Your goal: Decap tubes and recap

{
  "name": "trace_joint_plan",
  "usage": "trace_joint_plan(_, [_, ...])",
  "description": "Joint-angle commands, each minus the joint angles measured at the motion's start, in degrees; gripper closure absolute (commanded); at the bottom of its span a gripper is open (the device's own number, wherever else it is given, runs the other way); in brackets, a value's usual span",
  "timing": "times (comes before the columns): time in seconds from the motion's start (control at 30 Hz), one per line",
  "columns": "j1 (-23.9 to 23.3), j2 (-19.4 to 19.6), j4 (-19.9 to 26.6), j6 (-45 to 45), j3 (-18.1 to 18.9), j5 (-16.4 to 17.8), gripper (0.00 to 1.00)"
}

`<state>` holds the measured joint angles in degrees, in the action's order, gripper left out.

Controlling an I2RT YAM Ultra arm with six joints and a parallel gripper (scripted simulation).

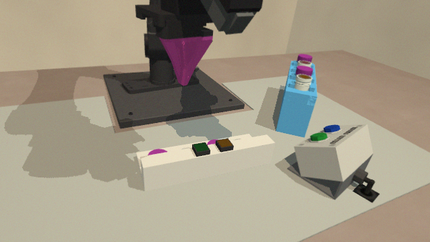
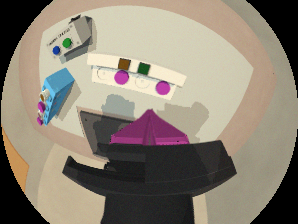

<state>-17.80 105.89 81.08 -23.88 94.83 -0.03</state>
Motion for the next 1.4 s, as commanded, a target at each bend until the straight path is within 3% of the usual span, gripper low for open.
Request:
trace_joint_plan(0.0, [1.9,-0.2,-0.5,-10.2,0.1,0.2,1.00])
trace_joint_plan(0.23, [11.1,2.5,-2.1,-1.1,1.2,0.5,1.00])
trace_joint_plan(0.47, [19.6,7.2,-2.9,7.3,5.3,0.8,1.00])
trace_joint_plan(0.53, [19.6,7.2,-2.9,7.3,5.3,0.8,1.00])
trace_joint_plan(0.8, [28.0,15.0,-2.0,15.7,14.2,1.0,1.00])
trace_joint_plan(1.03, [34.2,24.3,1.3,21.9,26.9,1.2,1.00])
trace_joint_plan(1.1, [34.2,24.3,1.3,21.9,26.9,1.2,1.00])
trace_joint_plan(1.17, [35.3,26.5,2.3,23.0,30.2,1.2,1.00])
trace_joint_plan(1.37, [35.3,26.5,2.3,23.0,30.2,1.2,1.00])
